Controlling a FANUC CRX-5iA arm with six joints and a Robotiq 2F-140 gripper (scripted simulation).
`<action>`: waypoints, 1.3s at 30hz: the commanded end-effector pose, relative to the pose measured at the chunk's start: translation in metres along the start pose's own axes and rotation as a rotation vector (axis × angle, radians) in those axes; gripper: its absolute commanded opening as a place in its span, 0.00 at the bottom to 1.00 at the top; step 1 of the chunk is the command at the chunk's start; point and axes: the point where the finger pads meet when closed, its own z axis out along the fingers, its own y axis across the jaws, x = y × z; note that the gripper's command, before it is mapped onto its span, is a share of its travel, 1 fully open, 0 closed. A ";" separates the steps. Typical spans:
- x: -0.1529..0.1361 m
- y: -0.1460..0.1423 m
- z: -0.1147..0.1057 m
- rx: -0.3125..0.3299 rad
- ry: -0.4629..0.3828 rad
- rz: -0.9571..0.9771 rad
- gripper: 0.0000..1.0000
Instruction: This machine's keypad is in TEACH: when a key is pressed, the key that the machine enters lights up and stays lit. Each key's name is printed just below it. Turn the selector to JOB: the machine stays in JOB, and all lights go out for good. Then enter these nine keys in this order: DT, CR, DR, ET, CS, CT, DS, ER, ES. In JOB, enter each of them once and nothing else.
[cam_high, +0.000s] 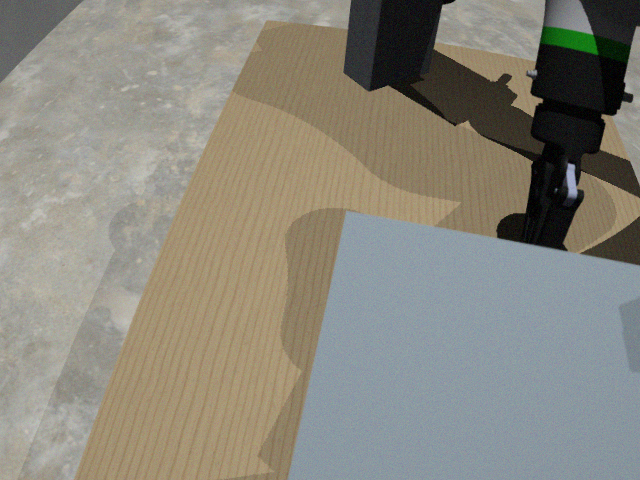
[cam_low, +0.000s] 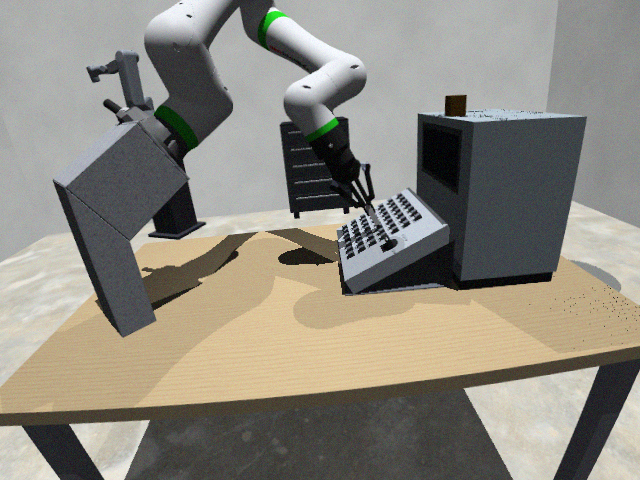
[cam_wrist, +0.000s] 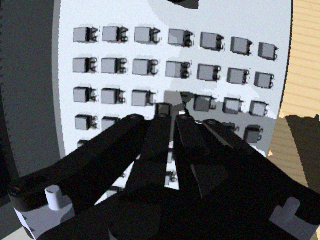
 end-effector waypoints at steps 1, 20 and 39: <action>0.000 0.000 0.000 0.000 0.000 0.000 0.00; 0.000 0.000 0.001 0.000 0.000 0.000 0.00; 0.000 0.000 0.009 0.000 0.000 0.000 0.00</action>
